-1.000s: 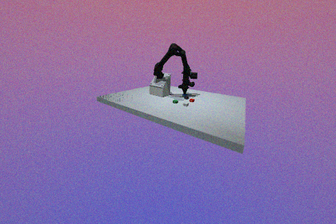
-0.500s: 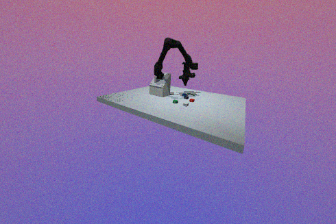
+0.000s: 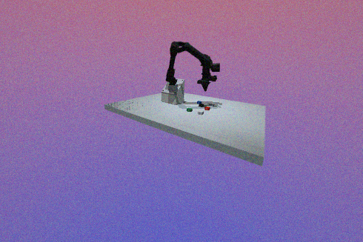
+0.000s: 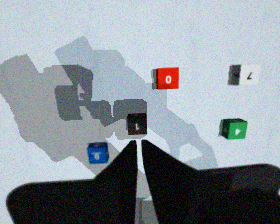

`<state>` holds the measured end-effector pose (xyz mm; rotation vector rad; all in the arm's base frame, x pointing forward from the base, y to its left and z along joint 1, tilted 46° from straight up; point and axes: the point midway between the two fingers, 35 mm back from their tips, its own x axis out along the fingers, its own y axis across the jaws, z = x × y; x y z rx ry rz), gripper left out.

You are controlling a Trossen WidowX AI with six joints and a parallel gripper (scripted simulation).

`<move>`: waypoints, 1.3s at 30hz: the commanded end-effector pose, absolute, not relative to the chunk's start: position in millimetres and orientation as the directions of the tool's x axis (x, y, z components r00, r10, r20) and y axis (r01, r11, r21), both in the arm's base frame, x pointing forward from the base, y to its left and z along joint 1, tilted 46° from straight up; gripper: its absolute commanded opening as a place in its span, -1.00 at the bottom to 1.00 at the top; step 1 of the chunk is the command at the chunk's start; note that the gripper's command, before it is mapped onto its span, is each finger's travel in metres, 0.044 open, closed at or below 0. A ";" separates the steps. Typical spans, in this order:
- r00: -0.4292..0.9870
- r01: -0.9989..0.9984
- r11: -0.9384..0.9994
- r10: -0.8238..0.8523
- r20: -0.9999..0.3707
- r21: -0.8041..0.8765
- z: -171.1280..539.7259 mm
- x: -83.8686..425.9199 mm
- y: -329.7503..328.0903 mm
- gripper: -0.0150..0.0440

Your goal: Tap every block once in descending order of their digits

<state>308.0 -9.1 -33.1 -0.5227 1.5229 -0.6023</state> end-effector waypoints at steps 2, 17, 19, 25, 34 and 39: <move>-0.040 0.030 0.737 -0.674 -0.738 -0.675 21.2 341.0 -69.4 -0.42; -0.064 0.012 0.699 -0.713 -0.698 -0.715 65.3 349.7 -165.2 -0.42; -0.064 0.012 0.697 -0.715 -0.696 -0.717 39.8 346.2 -192.2 -0.42; -0.064 0.012 0.696 -0.716 -0.695 -0.718 31.1 343.8 -201.8 -0.42; -0.064 0.012 0.696 -0.716 -0.695 -0.718 22.9 343.3 -210.3 -0.42; -0.064 0.012 0.695 -0.717 -0.694 -0.719 17.4 342.8 -216.0 -0.42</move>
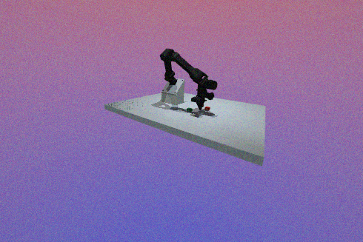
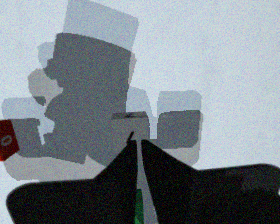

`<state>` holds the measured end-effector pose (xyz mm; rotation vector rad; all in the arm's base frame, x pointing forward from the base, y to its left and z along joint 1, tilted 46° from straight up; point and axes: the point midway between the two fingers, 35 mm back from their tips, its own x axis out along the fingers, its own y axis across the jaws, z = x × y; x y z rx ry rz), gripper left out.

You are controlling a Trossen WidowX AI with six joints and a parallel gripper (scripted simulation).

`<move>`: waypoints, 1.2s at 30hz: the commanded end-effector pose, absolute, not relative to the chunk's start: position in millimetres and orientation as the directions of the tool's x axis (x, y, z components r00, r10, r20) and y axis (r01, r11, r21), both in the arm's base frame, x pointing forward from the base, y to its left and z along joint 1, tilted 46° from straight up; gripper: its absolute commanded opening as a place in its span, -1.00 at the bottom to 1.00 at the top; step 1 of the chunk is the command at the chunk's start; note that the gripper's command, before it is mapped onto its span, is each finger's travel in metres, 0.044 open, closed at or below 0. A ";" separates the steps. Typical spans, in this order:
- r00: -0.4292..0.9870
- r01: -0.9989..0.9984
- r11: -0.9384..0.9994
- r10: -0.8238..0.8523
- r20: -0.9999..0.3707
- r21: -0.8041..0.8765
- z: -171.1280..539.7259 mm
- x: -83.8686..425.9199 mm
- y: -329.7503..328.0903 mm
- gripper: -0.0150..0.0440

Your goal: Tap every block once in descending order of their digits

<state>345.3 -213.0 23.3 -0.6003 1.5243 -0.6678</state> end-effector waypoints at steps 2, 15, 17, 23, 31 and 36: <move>-0.064 0.012 0.695 -0.717 -0.694 -0.719 15.2 342.5 -218.3 -0.42; -0.064 0.013 0.695 -0.717 -0.694 -0.719 28.9 343.9 -204.4 -0.42; -0.064 0.012 0.696 -0.716 -0.695 -0.718 31.1 343.8 -201.8 -0.42; -0.064 0.012 0.699 -0.713 -0.698 -0.715 65.3 349.7 -165.2 -0.42; -0.064 0.012 0.698 -0.714 -0.697 -0.716 87.0 347.7 -143.3 -0.42; -0.065 0.010 0.698 -0.714 -0.697 -0.716 83.9 303.5 -133.3 -0.42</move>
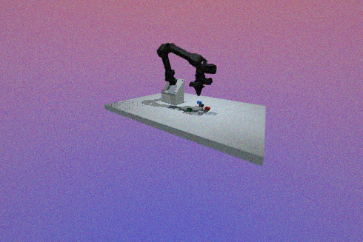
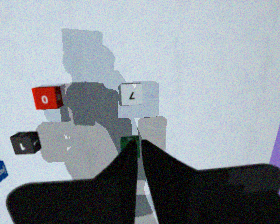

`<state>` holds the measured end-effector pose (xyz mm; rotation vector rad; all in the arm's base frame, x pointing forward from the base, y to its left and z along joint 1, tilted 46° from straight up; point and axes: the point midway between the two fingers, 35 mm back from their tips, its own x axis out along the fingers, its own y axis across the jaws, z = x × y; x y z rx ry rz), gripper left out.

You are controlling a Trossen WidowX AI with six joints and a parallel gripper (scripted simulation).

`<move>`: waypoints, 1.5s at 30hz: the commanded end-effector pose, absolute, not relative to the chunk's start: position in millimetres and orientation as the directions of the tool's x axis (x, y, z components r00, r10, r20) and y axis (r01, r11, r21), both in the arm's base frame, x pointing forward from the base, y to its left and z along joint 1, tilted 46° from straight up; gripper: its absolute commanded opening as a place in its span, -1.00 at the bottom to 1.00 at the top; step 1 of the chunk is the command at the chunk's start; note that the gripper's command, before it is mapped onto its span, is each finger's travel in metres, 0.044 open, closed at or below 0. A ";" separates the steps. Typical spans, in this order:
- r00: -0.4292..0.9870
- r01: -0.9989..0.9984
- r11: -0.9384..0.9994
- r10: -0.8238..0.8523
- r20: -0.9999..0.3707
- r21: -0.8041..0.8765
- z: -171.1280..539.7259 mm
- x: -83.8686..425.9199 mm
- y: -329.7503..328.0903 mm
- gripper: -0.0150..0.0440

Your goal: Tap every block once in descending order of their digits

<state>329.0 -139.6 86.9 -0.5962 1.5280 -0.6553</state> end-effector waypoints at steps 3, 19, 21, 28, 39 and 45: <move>-0.067 0.009 0.698 -0.714 -0.697 -0.716 78.7 271.2 -127.3 -0.42; -0.068 0.008 0.696 -0.716 -0.695 -0.718 19.2 248.9 -182.6 -0.42; -0.068 0.008 0.696 -0.716 -0.695 -0.718 19.2 248.9 -182.6 -0.42; -0.068 0.008 0.696 -0.716 -0.695 -0.718 14.2 248.7 -187.7 -0.42; -0.068 0.008 0.696 -0.716 -0.695 -0.718 2.1 247.3 -200.3 -0.42; -0.068 0.008 0.696 -0.716 -0.694 -0.718 -1.6 246.6 -204.2 -0.42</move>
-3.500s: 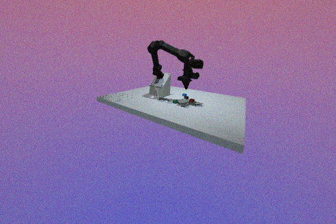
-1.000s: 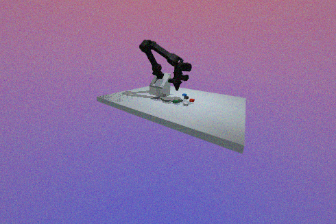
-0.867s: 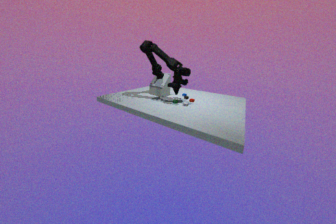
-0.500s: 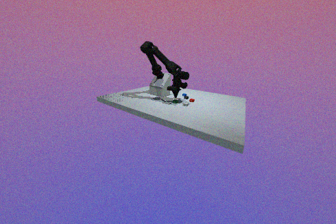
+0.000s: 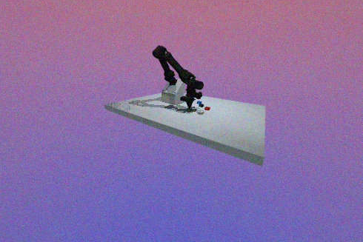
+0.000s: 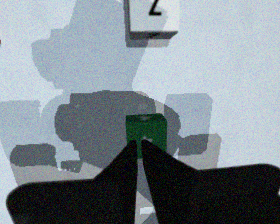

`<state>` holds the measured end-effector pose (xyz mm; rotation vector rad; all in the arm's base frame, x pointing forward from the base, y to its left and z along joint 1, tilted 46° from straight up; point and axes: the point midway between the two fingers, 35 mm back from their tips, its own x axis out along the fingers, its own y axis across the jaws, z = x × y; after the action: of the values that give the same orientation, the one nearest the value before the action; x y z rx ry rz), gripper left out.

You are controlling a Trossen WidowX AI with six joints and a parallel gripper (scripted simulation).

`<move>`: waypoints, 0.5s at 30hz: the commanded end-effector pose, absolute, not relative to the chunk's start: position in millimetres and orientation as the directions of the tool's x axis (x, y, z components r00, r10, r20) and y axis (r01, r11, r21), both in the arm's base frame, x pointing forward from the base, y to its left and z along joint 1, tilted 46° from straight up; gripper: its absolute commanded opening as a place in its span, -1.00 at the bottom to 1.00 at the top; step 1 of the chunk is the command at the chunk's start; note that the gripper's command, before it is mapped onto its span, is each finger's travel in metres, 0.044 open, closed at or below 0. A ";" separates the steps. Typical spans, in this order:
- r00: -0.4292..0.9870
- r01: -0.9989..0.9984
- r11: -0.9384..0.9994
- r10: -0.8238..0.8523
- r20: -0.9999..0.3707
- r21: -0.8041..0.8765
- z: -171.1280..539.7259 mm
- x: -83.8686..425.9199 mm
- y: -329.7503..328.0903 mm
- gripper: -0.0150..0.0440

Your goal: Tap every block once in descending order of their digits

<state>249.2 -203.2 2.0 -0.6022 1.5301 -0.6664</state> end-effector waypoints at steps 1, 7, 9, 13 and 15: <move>-0.068 0.008 0.696 -0.716 -0.694 -0.718 -1.6 246.6 -204.2 -0.42; -0.067 0.009 0.696 -0.716 -0.695 -0.718 17.7 249.1 -184.3 -0.42; -0.068 0.008 0.696 -0.716 -0.695 -0.718 19.2 248.9 -182.6 -0.42; -0.067 0.009 0.700 -0.712 -0.699 -0.714 34.3 253.6 -165.2 -0.42; -0.067 0.009 0.701 -0.711 -0.700 -0.713 57.1 256.0 -141.5 -0.42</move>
<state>248.6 -168.2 27.9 -0.5975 1.5585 -0.6465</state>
